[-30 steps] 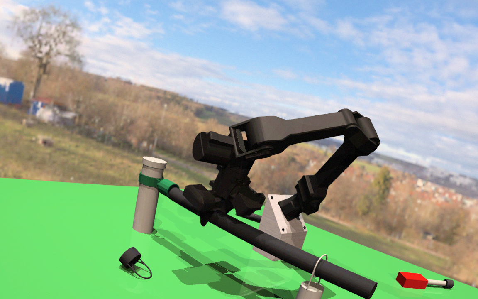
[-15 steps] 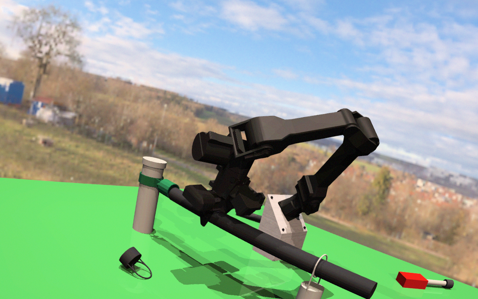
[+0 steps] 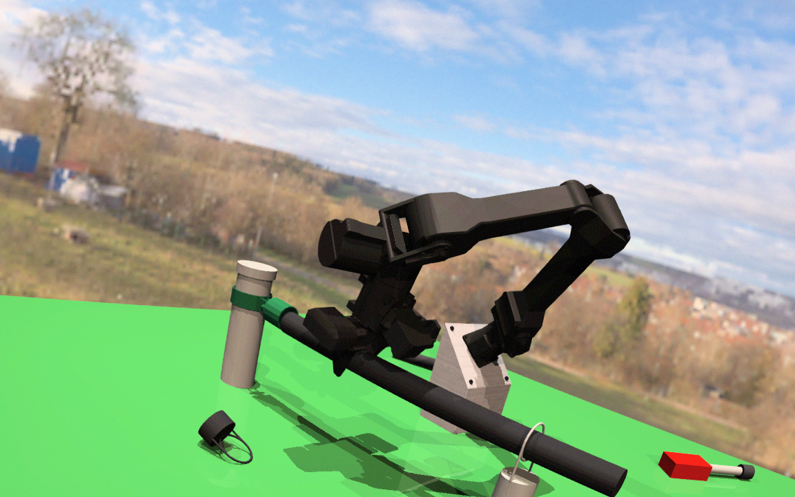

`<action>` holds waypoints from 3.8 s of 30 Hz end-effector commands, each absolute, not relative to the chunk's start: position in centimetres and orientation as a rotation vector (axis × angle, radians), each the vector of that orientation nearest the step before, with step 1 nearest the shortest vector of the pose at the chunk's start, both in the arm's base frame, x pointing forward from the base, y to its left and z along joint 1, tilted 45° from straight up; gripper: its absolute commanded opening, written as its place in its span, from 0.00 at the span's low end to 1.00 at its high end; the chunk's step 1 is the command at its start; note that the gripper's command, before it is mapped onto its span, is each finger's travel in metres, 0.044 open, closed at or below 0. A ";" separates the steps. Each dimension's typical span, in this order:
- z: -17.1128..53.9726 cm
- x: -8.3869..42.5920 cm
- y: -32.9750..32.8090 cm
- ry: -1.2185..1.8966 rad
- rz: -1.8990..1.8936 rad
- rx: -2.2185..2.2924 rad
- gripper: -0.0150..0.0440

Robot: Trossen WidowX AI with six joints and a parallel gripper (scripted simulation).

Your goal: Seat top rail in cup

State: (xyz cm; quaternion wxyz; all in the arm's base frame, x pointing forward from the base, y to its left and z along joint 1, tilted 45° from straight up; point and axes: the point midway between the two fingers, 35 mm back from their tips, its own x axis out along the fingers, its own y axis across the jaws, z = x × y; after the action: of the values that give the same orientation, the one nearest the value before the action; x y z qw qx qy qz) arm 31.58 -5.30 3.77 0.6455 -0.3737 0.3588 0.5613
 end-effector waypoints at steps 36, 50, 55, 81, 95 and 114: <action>3.8 32.2 -7.4 0.817 1.277 -0.852 0.25; 3.3 32.1 -8.1 0.818 1.277 -0.852 0.25; 3.0 32.0 -8.3 0.818 1.277 -0.852 0.25; 1.9 31.6 -8.2 0.799 1.288 -0.846 0.25; 1.9 31.6 -8.2 0.799 1.288 -0.846 0.65; 9.7 30.6 -9.3 0.801 1.292 -0.842 1.00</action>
State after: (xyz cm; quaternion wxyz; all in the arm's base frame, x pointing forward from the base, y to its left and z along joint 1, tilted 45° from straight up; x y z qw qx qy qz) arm 30.69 -8.11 7.86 0.6436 -0.3634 0.3525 0.5739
